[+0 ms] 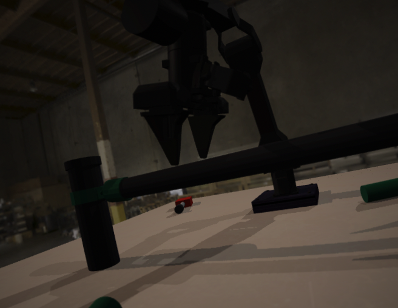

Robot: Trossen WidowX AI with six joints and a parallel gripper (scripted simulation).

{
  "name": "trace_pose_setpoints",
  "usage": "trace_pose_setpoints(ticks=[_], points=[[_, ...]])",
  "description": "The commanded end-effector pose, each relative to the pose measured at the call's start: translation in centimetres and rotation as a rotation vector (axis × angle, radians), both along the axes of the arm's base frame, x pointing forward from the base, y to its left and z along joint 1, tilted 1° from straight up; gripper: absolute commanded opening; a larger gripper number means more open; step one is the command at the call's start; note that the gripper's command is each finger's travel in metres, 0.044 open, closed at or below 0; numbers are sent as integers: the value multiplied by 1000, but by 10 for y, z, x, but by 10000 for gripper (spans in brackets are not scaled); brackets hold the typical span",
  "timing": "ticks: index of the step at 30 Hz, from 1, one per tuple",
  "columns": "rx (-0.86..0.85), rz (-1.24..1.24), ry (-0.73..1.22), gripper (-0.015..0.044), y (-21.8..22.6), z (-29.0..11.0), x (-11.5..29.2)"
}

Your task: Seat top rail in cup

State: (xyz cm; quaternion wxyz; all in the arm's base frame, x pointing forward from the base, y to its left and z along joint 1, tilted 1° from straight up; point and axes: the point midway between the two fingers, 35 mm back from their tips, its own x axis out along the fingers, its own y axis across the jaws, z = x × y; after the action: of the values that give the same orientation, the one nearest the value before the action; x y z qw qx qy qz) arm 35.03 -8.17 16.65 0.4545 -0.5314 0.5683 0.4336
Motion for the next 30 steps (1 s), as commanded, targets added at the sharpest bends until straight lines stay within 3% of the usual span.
trace_pose_setpoints(ticks=[1, 5, 30], points=[[-3, 20, -6, 440, 5, 19, 0], [-5, 35, -6, 440, 9, 36, -2], [-5, 35, -6, 440, 9, 36, -2]])
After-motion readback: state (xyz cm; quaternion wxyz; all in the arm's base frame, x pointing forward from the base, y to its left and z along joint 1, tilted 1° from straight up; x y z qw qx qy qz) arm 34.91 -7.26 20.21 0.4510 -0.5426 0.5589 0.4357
